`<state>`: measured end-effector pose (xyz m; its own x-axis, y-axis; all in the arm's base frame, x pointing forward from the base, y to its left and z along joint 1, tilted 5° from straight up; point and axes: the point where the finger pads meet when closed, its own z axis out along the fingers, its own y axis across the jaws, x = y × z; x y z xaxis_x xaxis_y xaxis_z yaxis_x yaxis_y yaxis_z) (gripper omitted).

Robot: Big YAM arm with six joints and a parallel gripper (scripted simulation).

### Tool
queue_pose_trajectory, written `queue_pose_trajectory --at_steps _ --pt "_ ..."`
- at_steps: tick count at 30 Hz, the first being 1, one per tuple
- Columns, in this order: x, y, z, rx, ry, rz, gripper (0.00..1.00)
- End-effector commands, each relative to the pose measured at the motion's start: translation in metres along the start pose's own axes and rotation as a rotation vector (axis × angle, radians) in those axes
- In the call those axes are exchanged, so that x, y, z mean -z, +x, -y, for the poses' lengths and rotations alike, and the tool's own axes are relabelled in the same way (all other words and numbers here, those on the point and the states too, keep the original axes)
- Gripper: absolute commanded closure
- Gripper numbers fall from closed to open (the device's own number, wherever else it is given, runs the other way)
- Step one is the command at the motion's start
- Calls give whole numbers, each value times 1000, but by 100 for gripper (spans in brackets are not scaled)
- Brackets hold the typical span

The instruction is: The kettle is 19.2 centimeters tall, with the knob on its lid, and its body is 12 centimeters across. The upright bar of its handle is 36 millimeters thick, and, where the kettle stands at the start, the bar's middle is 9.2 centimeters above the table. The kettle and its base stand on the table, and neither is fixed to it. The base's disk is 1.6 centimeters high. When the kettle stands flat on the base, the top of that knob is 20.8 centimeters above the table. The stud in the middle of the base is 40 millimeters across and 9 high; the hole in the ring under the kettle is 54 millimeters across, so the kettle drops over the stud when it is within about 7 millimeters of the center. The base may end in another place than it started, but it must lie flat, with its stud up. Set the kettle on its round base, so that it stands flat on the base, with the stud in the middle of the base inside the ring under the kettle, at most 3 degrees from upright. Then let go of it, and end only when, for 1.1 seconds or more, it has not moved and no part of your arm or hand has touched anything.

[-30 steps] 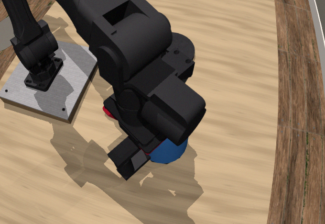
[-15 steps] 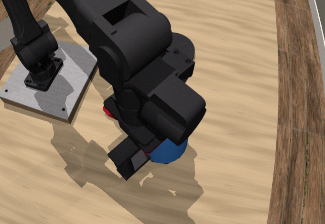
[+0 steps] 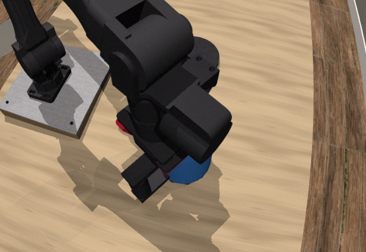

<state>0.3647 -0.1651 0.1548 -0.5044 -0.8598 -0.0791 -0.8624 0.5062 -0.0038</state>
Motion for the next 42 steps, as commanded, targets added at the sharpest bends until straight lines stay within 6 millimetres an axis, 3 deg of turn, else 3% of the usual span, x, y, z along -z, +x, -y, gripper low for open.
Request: queue_pose_trajectory --at_steps 1,11,15,23,25,26,31,42 --pt "20 -5 20 0 56 7 26" --pt "18 -4 20 0 53 7 26" --pt "-5 -3 6 -3 11 4 26" --pt "-22 -3 6 -3 10 4 26" --pt "-22 -3 6 -3 10 4 26" --pt "1 -7 27 6 77 9 26" --pt "-25 -3 9 -1 22 5 26" --pt "-21 -4 11 -1 25 5 26"
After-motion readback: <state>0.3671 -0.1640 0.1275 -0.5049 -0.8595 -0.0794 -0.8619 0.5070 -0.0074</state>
